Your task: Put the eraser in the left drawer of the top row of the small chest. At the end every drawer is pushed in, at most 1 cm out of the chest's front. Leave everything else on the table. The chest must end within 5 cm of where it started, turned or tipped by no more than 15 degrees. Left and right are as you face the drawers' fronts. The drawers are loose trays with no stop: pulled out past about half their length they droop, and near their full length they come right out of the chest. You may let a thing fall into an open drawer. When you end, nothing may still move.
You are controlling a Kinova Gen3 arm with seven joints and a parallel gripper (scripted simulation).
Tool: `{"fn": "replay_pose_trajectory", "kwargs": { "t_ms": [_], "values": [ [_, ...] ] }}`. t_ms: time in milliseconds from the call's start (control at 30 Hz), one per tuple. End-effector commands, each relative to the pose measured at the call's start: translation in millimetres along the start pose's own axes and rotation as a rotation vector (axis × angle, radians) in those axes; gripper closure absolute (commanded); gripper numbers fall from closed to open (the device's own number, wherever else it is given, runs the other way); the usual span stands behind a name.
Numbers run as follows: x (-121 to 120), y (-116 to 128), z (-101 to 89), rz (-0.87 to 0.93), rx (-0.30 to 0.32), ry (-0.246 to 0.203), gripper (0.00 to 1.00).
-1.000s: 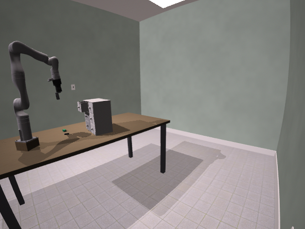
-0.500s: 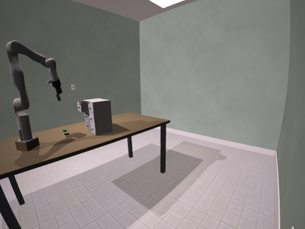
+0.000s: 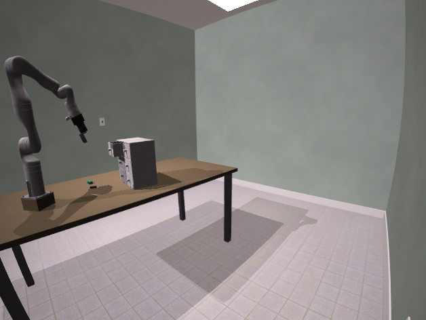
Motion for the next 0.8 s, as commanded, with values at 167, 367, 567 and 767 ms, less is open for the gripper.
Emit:
{"fn": "replay_pose_trajectory", "kwargs": {
  "t_ms": [167, 367, 567, 767],
  "values": [
    [-1.0, -4.7, 10.1, -0.001, -0.075, -0.004, 0.0],
    [-1.0, -6.2, 18.1, -0.001, -0.131, -0.008, 0.0],
    [-0.9, -7.1, 22.9, -0.001, -0.164, -0.01, 0.0],
    [-0.8, -8.3, 29.2, -0.001, -0.207, -0.012, 0.0]
  ]
}}
Point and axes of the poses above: the point where the finger pads meet when closed, its own z axis out along the fingers, its own x axis across the jaws, y = z × x, the point moved 6 cm from there along -z, back along the fingers, and after that the axes turned 4 degrees about -z, right-handed, at the moved point
